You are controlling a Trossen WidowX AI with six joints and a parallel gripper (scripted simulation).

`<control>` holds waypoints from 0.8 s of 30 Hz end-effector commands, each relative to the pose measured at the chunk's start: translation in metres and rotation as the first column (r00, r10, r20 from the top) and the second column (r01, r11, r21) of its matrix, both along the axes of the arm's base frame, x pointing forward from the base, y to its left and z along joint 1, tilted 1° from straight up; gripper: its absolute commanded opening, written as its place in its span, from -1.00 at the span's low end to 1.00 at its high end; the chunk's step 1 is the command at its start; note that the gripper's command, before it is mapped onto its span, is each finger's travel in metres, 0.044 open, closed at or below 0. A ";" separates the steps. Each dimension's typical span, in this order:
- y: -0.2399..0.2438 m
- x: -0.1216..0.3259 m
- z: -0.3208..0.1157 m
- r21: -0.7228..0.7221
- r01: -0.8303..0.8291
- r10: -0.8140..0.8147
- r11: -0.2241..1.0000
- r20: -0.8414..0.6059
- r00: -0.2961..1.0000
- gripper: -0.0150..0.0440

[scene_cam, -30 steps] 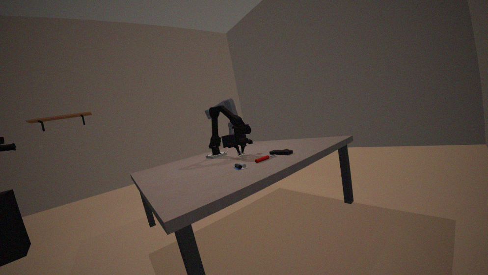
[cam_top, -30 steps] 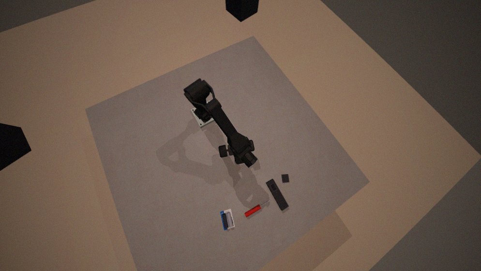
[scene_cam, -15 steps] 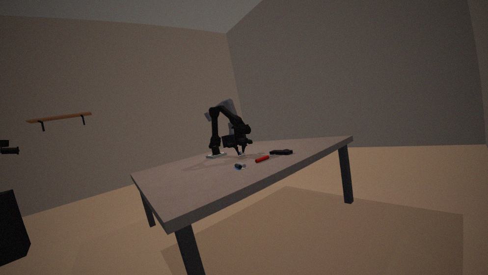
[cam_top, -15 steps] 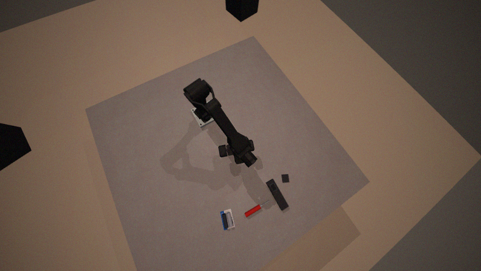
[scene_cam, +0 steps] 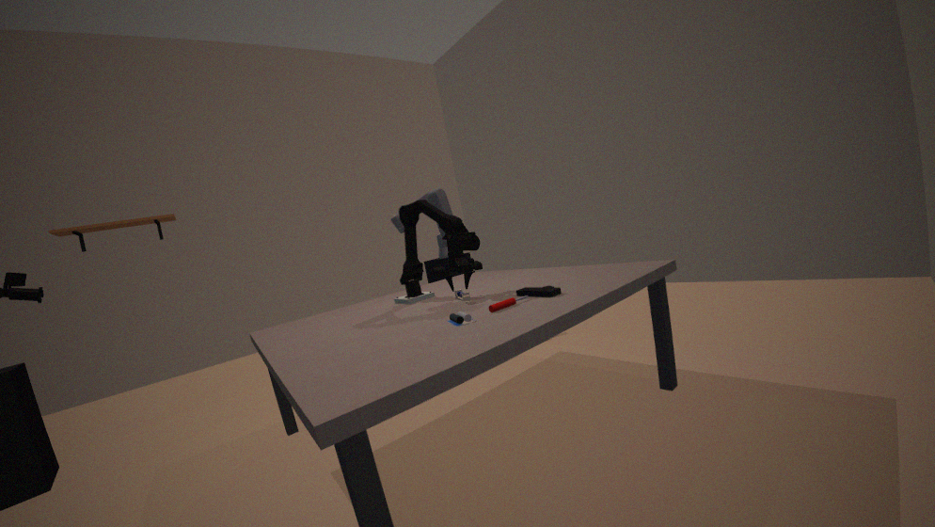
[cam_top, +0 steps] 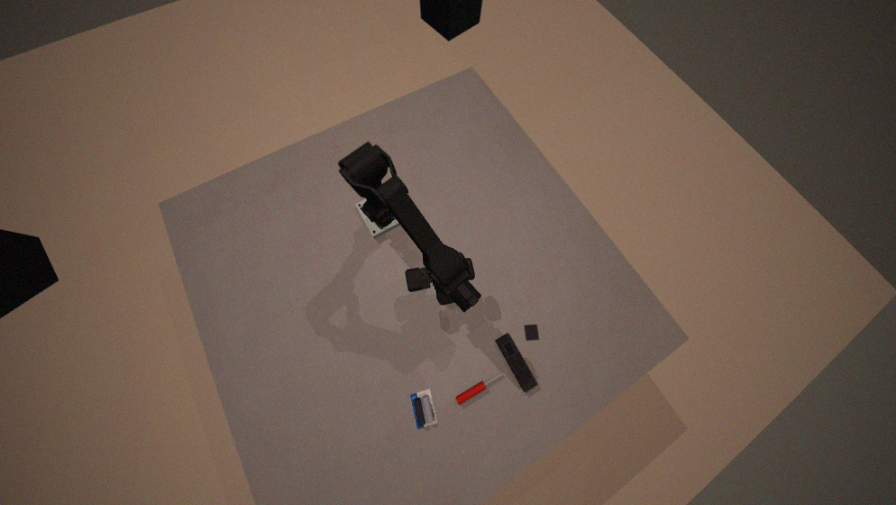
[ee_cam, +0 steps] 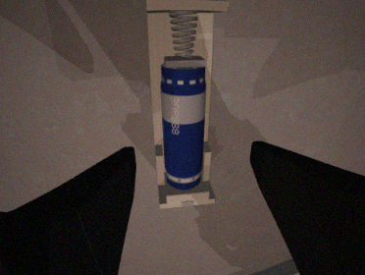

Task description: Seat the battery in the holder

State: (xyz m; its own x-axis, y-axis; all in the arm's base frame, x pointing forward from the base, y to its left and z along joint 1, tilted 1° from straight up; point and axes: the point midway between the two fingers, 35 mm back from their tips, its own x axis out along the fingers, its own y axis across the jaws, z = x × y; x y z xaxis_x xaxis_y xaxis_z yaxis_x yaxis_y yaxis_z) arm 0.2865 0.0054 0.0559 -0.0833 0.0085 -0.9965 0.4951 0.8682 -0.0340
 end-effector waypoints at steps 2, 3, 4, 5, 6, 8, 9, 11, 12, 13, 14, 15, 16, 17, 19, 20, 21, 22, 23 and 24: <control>0.000 0.003 0.040 0.000 0.000 0.000 1.000 0.021 1.000 0.77; 0.000 0.002 0.049 0.000 0.000 0.000 1.000 0.021 1.000 0.86; -0.001 0.001 0.055 0.000 0.000 0.000 1.000 0.021 1.000 0.95; 0.000 0.001 0.060 0.000 0.000 0.000 1.000 0.021 1.000 1.00; 0.000 0.001 0.061 0.000 0.000 0.000 1.000 0.021 1.000 1.00; 0.000 0.001 0.061 0.000 0.000 0.000 1.000 0.021 1.000 1.00; 0.000 0.001 0.061 0.000 0.000 0.000 1.000 0.021 1.000 1.00; 0.000 0.001 0.061 0.000 0.000 0.000 1.000 0.021 1.000 1.00; 0.000 0.001 0.061 0.000 0.000 0.000 1.000 0.021 1.000 1.00; 0.000 0.001 0.061 0.000 0.000 0.000 1.000 0.021 1.000 1.00; 0.000 0.001 0.061 0.000 0.000 0.000 1.000 0.021 1.000 1.00; 0.000 0.001 0.061 0.000 0.000 0.000 1.000 0.021 1.000 1.00; 0.000 0.001 0.061 0.000 0.000 0.000 1.000 0.021 1.000 1.00; 0.000 0.001 0.061 0.000 0.000 0.000 1.000 0.021 1.000 1.00; 0.000 0.001 0.061 0.000 0.000 0.000 1.000 0.021 1.000 1.00; 0.000 0.001 0.061 0.000 0.000 0.000 1.000 0.021 1.000 1.00; 0.000 0.001 0.061 0.000 0.000 0.000 1.000 0.021 1.000 1.00; 0.000 0.001 0.061 0.000 0.000 0.000 1.000 0.021 1.000 1.00; 0.000 0.001 0.061 0.000 0.000 0.000 1.000 0.021 1.000 1.00; 0.000 0.001 0.061 0.000 0.000 0.000 1.000 0.021 1.000 1.00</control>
State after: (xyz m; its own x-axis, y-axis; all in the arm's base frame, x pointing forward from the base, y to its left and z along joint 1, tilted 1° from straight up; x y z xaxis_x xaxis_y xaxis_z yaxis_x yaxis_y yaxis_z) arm 0.2873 0.0051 0.1166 -0.0617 0.0084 -0.9981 0.4961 0.8679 -0.0234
